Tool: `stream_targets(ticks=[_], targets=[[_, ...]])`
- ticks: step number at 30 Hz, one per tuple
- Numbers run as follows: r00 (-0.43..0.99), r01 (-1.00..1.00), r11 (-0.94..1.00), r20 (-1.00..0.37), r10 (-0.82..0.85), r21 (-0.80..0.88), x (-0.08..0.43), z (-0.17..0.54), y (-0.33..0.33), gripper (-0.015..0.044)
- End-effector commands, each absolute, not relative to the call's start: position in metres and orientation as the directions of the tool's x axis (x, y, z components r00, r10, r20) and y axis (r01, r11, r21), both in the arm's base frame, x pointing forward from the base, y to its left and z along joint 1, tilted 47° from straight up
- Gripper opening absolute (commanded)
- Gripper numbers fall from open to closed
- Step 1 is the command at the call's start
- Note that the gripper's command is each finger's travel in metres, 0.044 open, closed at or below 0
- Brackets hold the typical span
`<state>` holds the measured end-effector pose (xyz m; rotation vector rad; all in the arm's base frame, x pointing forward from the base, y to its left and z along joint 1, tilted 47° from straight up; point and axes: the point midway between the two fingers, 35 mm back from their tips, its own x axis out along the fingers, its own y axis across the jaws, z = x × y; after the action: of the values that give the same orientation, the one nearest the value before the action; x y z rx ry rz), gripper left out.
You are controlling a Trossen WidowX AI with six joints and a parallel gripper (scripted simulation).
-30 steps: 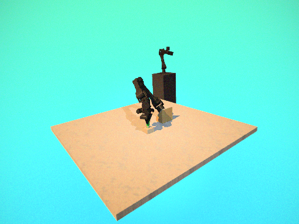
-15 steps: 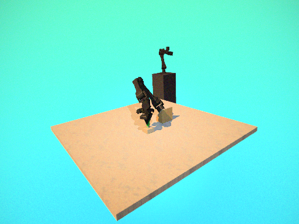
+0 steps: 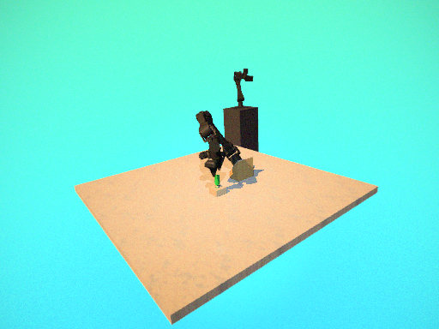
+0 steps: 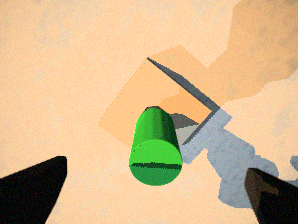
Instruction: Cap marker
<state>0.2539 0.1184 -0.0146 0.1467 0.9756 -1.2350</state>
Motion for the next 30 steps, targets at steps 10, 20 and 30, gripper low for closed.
stream_targets(ticks=[10, 20, 30], targets=[[0.009, 0.446, 0.626, -0.696, -0.718, -0.639, 0.2519, 0.0008, 0.1364, 0.0256], [0.011, 0.023, 0.696, -0.695, -0.718, -0.718, 0.2518, -0.0028, 0.1340, 0.0000], [0.011, 0.023, 0.696, -0.695, -0.718, -0.718, 0.2518, -0.0030, 0.1338, 0.0000]])
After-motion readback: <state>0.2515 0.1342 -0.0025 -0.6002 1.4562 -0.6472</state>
